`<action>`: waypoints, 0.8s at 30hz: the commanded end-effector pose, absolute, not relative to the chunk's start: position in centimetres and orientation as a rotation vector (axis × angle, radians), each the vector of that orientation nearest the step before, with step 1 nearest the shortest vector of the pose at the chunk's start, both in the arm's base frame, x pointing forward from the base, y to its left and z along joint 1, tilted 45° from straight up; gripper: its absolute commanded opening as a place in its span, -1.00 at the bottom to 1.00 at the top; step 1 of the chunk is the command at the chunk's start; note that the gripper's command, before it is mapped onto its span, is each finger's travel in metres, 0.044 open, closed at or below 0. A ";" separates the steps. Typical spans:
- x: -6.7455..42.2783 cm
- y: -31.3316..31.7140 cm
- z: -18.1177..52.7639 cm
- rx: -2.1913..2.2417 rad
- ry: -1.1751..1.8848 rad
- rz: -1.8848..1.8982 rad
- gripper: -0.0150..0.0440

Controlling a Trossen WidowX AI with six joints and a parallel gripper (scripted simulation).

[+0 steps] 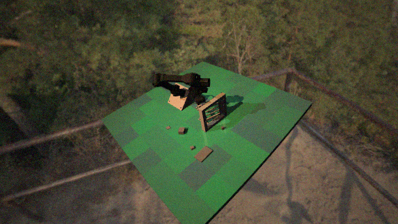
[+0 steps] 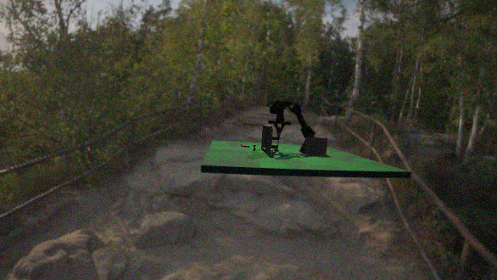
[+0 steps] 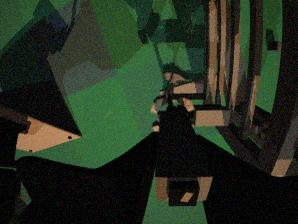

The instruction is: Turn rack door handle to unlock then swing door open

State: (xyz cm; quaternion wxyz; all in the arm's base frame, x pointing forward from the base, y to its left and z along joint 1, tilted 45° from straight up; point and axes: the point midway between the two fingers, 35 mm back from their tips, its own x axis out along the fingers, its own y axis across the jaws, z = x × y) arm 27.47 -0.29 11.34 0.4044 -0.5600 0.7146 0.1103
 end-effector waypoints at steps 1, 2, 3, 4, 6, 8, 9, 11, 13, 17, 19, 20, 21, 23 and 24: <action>27.1 0.0 11.0 -1.343 1.779 0.188 -0.44; 27.0 0.1 10.9 -1.332 1.777 0.175 -0.44; 26.8 0.2 10.8 -1.322 1.775 0.162 -0.44; 26.7 0.4 10.7 -1.312 1.773 0.149 -0.44; 26.4 0.6 10.5 -1.292 1.769 0.124 -0.44; 26.1 0.8 10.3 -1.271 1.765 0.099 -0.44; 26.0 0.9 10.2 -1.262 1.763 0.087 -0.44; 25.7 1.1 10.0 -1.242 1.758 0.063 -0.44; 25.4 1.4 9.8 -1.221 1.753 0.037 -0.44; 24.9 1.9 9.3 -1.179 1.743 -0.013 -0.44; 24.6 2.1 9.0 -1.159 1.738 -0.036 -0.44; 24.5 2.3 8.9 -1.148 1.735 -0.048 -0.44; 24.4 2.4 8.8 -1.139 1.732 -0.060 -0.44; 24.2 2.7 8.6 -1.119 1.727 -0.083 -0.44; 24.1 2.8 8.4 -1.108 1.723 -0.095 -0.44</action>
